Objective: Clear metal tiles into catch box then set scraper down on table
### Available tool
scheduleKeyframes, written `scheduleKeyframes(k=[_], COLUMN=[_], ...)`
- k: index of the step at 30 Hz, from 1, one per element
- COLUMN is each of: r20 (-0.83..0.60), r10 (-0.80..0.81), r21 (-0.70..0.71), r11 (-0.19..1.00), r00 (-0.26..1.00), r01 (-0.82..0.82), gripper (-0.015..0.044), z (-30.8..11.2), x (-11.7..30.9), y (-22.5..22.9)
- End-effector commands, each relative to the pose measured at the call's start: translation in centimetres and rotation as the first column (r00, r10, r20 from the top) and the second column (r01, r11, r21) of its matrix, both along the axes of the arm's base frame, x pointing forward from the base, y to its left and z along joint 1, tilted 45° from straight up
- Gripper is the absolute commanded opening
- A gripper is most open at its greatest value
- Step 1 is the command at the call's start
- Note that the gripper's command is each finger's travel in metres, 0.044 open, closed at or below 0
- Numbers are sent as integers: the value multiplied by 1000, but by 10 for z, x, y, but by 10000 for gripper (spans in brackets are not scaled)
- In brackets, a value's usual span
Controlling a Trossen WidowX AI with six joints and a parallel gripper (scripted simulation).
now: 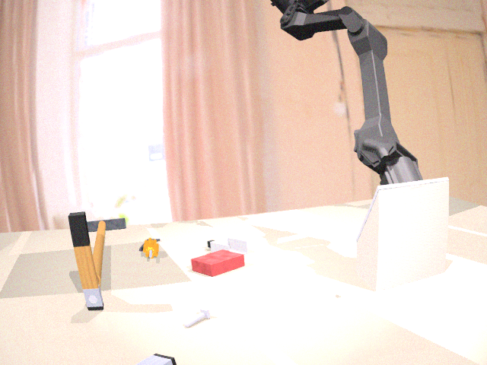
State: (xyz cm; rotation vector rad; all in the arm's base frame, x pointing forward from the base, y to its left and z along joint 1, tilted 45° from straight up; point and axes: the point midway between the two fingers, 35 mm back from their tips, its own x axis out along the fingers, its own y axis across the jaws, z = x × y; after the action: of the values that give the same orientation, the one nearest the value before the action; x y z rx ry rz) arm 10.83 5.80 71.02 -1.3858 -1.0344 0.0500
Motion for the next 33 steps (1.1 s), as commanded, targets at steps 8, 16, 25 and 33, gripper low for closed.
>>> scheduleKeyframes(k=[8,16,25,33], r20=[25,48,60,61], r10=[16,30,38,40], r21=[16,35,51,57], r11=[1000,999,998,997], r00=[1000,998,997,997], r01=[-16,-32,-41,-44], gripper=[440,440,440,440], z=[11,22,31,36], x=[-2,-3,-2,-1], y=[2,4,7,9])
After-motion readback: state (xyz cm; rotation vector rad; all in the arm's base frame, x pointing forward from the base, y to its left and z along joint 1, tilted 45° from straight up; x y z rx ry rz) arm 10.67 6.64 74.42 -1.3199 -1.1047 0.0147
